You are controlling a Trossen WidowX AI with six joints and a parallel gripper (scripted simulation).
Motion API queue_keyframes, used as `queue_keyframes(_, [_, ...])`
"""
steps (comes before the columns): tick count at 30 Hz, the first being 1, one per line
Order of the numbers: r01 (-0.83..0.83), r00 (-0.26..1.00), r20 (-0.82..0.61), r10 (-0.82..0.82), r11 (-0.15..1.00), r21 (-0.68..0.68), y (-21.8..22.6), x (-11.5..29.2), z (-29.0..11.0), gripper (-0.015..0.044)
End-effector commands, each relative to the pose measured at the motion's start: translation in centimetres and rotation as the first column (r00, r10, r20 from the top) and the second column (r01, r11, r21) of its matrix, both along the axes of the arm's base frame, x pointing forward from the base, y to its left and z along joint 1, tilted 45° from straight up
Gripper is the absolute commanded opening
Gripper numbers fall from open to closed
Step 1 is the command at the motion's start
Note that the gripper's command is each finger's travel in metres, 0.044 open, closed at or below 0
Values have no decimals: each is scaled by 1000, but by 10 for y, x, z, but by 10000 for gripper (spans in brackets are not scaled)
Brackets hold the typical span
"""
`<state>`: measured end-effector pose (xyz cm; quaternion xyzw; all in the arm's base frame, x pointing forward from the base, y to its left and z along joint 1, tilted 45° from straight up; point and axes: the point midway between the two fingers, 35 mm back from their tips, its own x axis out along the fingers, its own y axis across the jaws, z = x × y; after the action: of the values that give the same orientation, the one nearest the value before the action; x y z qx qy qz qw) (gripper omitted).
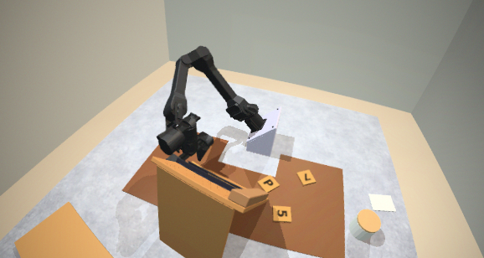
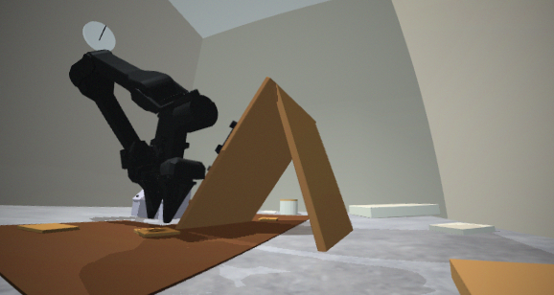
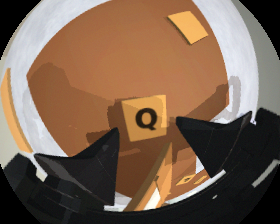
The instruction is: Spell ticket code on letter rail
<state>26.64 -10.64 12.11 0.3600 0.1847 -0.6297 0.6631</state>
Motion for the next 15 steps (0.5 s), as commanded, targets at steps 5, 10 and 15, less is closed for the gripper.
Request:
queue_keyframes(5, [-2,1000,-3,2,1000,3,-1,0,-2,340])
queue_keyframes(10, [-2,1000,-3,2,1000,3,-5,0,-6,340])
queue_keyframes(15, [-2,1000,-3,2,1000,3,-11,1,-12,340])
